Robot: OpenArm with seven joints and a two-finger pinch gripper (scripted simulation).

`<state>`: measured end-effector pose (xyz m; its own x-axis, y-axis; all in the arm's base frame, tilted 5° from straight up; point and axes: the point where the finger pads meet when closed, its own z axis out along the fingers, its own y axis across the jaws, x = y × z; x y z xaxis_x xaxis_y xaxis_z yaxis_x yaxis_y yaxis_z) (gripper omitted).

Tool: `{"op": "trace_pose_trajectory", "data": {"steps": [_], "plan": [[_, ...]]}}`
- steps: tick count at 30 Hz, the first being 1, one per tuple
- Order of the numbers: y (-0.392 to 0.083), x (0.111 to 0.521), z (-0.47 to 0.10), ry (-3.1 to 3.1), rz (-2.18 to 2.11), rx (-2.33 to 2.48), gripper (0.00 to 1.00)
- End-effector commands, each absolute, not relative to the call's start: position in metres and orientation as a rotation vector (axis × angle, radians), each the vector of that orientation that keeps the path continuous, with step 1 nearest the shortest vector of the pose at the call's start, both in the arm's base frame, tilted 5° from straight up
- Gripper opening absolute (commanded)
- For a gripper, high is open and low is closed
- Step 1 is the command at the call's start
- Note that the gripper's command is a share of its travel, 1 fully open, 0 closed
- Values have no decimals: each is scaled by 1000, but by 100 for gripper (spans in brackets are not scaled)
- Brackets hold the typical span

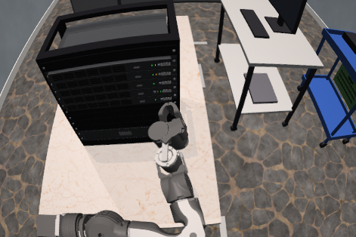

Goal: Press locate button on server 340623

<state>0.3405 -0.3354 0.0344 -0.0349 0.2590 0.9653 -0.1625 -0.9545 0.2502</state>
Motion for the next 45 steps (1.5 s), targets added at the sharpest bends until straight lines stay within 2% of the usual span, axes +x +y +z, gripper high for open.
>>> {"op": "trace_pose_trajectory", "data": {"steps": [1,45], "plan": [[-334,341,35,66,2099,1971,0],[-306,352,35,-104,2292,2164,0]]}}
